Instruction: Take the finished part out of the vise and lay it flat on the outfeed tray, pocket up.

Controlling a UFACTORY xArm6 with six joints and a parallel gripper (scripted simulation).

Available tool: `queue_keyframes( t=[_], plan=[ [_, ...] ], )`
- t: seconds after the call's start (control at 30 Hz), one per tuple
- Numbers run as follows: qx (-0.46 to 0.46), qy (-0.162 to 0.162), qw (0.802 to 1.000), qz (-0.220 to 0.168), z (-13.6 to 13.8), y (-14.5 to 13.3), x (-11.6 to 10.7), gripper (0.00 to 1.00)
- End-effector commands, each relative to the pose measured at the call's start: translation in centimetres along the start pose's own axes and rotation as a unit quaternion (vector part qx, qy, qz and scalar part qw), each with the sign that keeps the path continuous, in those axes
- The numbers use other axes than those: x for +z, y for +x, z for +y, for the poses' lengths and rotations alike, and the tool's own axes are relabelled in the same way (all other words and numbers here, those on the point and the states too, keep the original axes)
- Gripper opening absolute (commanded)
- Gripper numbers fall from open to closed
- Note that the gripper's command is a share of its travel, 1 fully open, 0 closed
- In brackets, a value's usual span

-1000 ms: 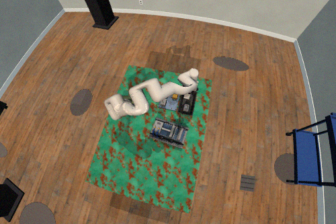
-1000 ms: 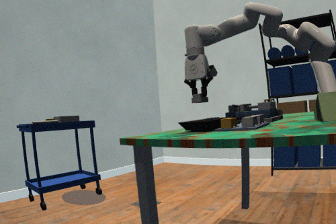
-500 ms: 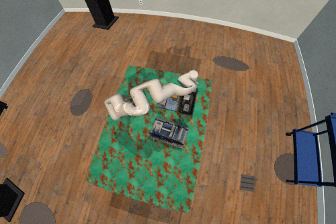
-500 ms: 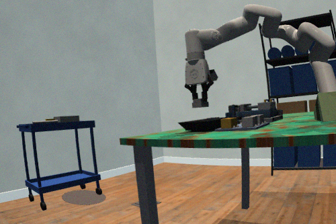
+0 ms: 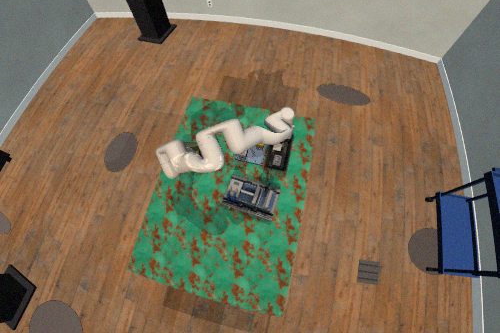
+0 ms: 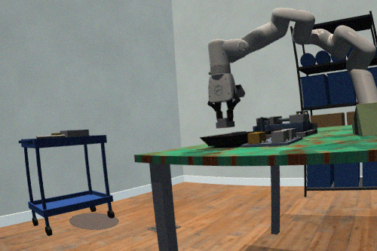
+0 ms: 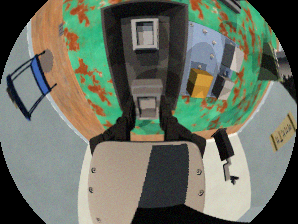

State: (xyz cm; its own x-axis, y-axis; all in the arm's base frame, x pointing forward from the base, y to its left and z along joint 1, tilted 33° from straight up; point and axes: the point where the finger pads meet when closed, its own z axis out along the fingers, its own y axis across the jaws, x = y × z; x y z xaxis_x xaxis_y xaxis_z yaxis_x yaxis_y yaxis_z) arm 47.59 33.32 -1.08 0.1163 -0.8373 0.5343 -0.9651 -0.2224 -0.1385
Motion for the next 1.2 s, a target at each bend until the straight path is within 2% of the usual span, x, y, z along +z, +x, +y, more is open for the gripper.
queue_keyframes(
  t=[0.0,0.47,1.17],
  plan=[
    [0.001,0.002,1.0,-0.002,-0.2,-0.1,0.4,0.0],
    [0.001,0.002,1.0,-0.002,-0.2,-0.1,2.8,0.0],
    [0.001,0.002,1.0,-0.002,-0.2,-0.1,4.1,0.0]
  ],
)
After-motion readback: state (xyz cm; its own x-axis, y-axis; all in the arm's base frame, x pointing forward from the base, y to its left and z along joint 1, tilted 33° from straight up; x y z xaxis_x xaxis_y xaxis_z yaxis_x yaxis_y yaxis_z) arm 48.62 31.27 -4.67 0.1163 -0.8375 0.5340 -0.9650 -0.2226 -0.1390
